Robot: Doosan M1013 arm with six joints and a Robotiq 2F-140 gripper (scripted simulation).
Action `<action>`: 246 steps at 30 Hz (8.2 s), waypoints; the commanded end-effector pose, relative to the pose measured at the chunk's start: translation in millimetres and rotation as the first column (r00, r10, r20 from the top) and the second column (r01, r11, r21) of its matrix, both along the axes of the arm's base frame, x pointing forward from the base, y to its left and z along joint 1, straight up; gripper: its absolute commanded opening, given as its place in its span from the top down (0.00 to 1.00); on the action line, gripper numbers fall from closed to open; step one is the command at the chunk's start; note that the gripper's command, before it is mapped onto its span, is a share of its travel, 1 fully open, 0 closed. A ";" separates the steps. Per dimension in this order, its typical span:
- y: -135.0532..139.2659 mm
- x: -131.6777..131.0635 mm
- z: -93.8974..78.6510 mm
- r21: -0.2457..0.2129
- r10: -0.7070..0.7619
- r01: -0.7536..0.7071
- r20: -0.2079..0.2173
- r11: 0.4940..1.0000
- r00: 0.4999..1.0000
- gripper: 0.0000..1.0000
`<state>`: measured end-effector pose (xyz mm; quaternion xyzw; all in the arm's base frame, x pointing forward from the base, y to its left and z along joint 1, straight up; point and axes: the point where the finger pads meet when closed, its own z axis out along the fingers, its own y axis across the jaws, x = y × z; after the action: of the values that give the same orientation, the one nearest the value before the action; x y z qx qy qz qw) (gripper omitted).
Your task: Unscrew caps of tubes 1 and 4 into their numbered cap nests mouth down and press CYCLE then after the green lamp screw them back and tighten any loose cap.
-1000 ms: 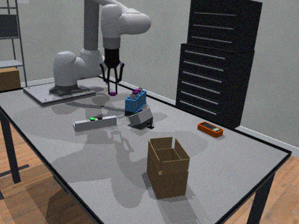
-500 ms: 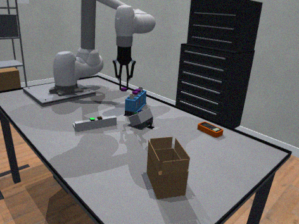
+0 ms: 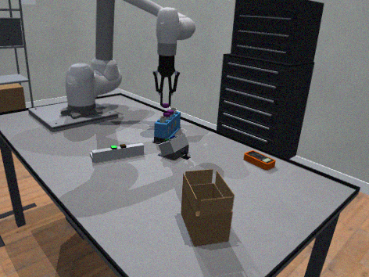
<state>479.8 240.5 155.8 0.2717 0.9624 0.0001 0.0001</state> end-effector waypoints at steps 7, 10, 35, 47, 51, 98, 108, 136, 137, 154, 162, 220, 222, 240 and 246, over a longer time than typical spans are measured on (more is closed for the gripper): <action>71.8 -23.5 0.4 -0.001 -0.001 0.001 0.001 1.000 1.000 0.70; 73.4 -24.1 0.4 -0.001 -0.001 0.001 0.001 1.000 1.000 0.70; 73.4 -24.0 -24.7 -0.001 -0.001 0.001 0.001 1.000 1.000 0.70; 73.4 -24.0 -29.0 -0.001 -0.001 0.001 0.001 1.000 1.000 0.70; 73.4 -24.0 -29.0 -0.001 -0.001 0.001 0.001 1.000 1.000 0.70; 73.4 -24.0 -37.2 -0.001 -0.066 0.066 0.001 0.998 0.998 0.59; 73.4 -24.0 -41.2 -0.001 -0.066 0.066 0.001 0.998 0.998 0.59; 73.4 -24.0 -42.1 -0.001 -0.263 0.263 0.001 0.965 0.965 0.70; 73.4 -24.0 -42.1 -0.001 -0.295 0.295 0.001 0.955 0.955 0.70; 73.4 -24.0 -42.2 0.000 -0.717 0.717 0.001 0.697 0.697 0.70; 73.3 -24.0 -43.3 0.000 -0.752 0.752 0.001 0.659 0.659 0.59; 73.3 -24.1 -42.3 -0.001 -0.166 0.166 0.001 0.986 0.986 0.70; 73.2 -24.1 -42.3 -0.001 -0.231 0.231 0.001 0.973 0.973 0.70; 73.2 -24.1 -42.5 0.000 -0.694 0.694 0.001 0.720 0.720 0.70; 73.3 -24.1 -42.5 0.000 -0.753 0.753 0.001 0.659 0.659 0.70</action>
<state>455.3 313.3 112.7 0.6338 0.7735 0.0008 -0.0024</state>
